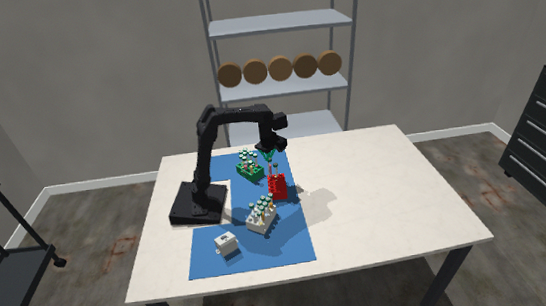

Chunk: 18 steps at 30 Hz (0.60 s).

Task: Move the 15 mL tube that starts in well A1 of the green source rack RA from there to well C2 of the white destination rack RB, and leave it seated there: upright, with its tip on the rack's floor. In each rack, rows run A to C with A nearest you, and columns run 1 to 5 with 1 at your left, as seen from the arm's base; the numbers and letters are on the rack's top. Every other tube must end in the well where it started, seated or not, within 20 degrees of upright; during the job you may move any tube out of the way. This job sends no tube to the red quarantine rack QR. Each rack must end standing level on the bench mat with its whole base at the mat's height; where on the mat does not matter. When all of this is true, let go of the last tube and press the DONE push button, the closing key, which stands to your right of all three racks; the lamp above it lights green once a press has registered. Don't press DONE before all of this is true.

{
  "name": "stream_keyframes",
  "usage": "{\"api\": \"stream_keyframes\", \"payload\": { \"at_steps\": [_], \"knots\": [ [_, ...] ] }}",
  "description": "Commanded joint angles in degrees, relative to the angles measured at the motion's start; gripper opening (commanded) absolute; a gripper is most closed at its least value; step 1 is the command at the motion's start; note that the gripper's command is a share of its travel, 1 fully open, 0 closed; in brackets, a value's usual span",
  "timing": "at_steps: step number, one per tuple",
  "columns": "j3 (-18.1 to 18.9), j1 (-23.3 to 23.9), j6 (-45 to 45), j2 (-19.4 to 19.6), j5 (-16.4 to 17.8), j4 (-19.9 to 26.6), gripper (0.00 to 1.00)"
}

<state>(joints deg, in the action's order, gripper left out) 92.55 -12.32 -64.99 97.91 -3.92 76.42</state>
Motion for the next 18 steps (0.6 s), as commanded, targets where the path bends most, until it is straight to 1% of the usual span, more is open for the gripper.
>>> {"api": "stream_keyframes", "payload": {
  "at_steps": [1, 18],
  "knots": [
    [1.5, -0.1, 0.0, -0.5, -0.2, 1.2, 0.00],
    [5.1, -0.3, -0.2, -0.4, -0.2, 4.6, 0.00]
  ]
}}
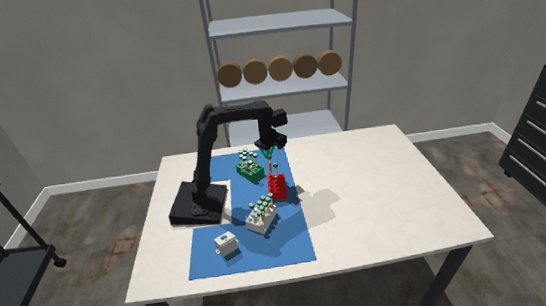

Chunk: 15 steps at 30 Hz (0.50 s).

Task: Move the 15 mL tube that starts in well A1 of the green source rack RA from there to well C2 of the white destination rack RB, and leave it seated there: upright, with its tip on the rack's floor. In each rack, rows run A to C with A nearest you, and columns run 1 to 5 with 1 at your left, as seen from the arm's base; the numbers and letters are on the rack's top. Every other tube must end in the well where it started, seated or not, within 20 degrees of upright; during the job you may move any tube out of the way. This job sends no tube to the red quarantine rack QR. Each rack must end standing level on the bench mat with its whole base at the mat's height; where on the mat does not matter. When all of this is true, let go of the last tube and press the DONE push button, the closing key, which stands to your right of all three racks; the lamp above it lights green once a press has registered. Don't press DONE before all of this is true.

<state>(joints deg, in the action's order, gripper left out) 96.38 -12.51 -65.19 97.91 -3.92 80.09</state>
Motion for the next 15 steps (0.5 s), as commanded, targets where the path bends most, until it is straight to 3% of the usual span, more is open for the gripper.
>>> {"api": "stream_keyframes", "payload": {
  "at_steps": [1, 9, 15],
  "knots": [
    [1.5, -0.1, 0.0, -0.3, -0.2, 1.2, 0.00],
    [3.4, -0.2, -0.1, -0.3, -0.2, 3.0, 0.00],
    [1.7, -0.6, -0.6, -1.7, -0.3, 2.8, 0.00]
  ]
}}
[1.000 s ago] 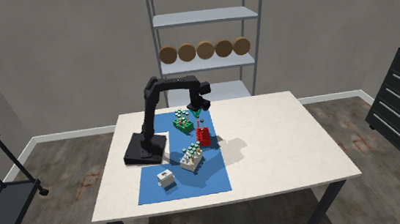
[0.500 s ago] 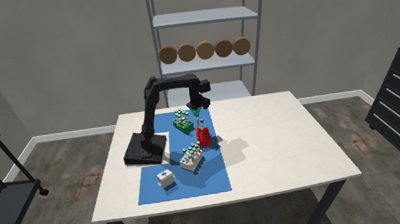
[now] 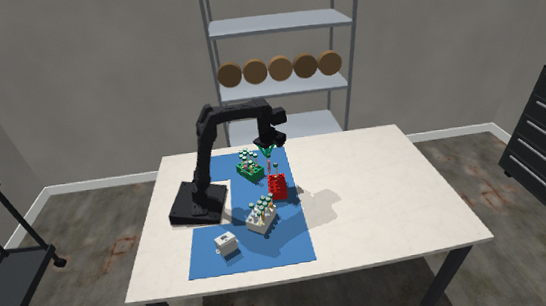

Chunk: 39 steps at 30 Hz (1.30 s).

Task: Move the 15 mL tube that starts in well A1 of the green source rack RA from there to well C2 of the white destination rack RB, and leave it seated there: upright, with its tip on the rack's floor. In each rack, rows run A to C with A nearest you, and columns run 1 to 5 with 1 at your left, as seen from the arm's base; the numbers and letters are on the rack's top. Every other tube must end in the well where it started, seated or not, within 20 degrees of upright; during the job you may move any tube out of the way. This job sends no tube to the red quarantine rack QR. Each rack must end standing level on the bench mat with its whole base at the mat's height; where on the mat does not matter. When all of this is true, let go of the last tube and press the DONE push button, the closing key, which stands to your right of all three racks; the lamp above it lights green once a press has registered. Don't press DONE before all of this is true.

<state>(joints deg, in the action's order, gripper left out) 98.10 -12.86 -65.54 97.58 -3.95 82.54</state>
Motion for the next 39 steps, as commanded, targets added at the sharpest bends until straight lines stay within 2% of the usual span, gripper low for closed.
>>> {"api": "stream_keyframes", "payload": {
  "at_steps": [1, 24, 39],
  "knots": [
    [-0.5, -0.3, -0.3, -1.7, -0.3, 0.3, 0.00],
    [-8.7, -2.6, -2.6, -9.0, -0.6, -0.5, 0.00],
    [-13.2, 5.7, 5.7, -13.7, 0.6, -0.8, 0.00]
  ]
}}
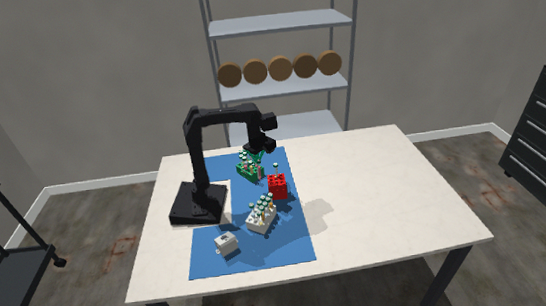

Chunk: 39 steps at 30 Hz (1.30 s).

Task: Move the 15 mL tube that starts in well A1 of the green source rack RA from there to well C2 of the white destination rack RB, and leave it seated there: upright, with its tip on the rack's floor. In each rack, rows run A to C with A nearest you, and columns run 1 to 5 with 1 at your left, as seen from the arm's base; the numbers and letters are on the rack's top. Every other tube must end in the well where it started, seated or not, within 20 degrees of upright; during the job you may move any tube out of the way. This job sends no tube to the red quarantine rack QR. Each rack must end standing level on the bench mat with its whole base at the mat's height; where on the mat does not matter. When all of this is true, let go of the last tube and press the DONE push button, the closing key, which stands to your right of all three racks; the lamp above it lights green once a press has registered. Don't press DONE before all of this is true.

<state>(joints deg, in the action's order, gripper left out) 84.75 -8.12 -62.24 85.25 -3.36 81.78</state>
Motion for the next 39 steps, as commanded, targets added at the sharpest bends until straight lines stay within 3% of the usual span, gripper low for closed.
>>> {"api": "stream_keyframes", "payload": {
  "at_steps": [1, 8, 23, 39],
  "knots": [
    [-0.2, 1.7, 3.1, -1.7, 0.1, -0.1, 0.00],
    [-1.4, 5.3, 6.7, -3.1, 0.7, -0.1, 0.00],
    [-1.5, 5.9, -21.4, -3.3, 0.8, 0.0, 0.00],
    [-6.4, 16.0, -12.1, -8.5, 2.4, 0.1, 0.00]
  ]
}}
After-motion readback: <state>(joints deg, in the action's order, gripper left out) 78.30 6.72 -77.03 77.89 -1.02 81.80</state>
